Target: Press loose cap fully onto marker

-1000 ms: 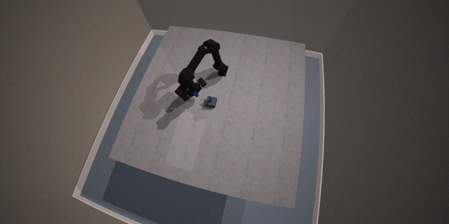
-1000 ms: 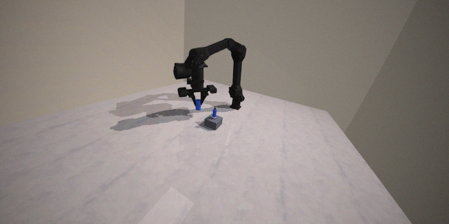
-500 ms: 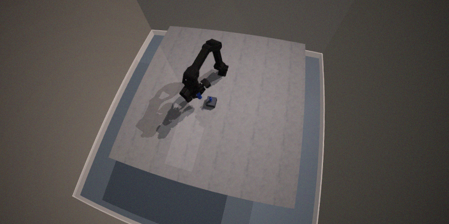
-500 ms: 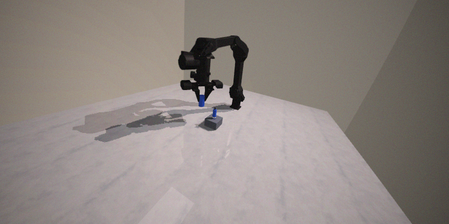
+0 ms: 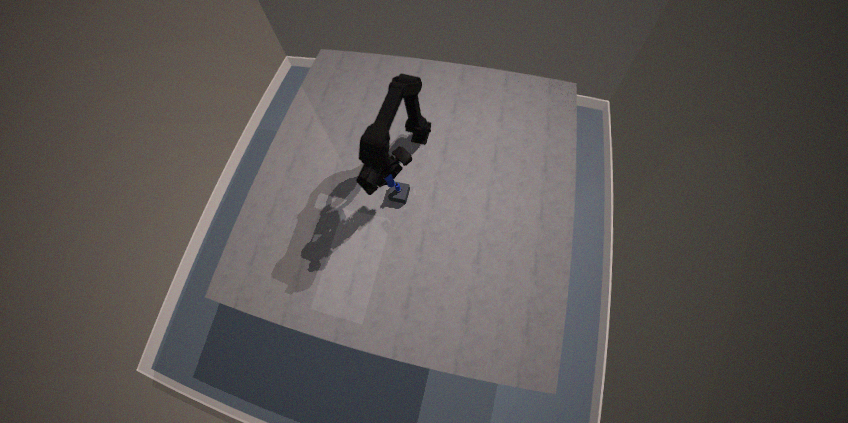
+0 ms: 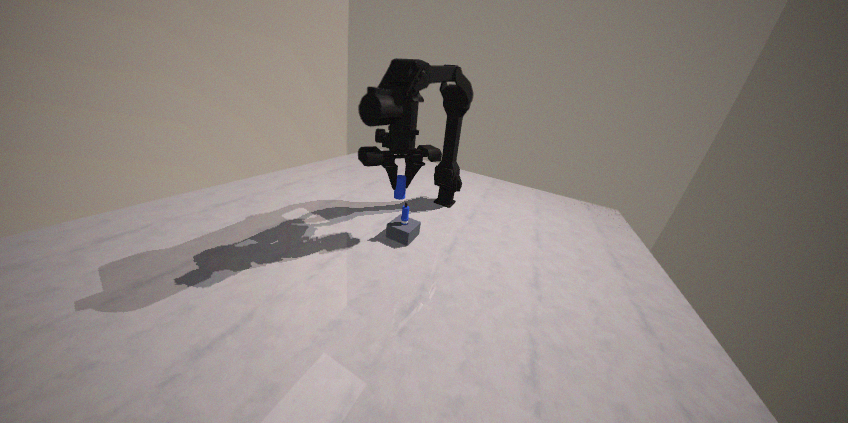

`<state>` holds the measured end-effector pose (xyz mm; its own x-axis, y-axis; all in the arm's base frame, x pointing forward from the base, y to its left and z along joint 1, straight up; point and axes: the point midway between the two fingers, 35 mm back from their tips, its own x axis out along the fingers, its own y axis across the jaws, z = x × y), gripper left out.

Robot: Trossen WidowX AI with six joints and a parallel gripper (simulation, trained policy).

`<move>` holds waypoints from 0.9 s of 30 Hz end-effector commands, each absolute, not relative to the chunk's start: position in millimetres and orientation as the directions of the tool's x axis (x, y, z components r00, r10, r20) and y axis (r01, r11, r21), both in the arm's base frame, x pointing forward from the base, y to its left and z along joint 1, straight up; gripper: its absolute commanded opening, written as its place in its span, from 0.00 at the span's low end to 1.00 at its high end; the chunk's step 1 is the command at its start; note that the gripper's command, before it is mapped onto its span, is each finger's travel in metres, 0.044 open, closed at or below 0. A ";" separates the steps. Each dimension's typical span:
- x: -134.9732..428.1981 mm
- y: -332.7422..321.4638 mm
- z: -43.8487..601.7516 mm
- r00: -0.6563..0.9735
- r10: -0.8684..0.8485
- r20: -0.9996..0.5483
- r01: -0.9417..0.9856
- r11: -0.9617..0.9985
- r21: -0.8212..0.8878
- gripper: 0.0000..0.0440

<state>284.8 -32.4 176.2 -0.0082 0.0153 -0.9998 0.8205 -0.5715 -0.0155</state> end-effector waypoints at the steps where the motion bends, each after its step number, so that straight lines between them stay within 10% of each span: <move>1: 283.0 -25.9 180.2 -0.009 0.022 -1.000 0.819 -0.573 -0.020 0.09; 27: 273.7 -16.9 150.2 -0.098 0.023 -0.995 0.796 -0.598 -0.092 0.00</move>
<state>274.4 -16.8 156.1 -0.0851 0.0210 -0.9962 0.8001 -0.5944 -0.0808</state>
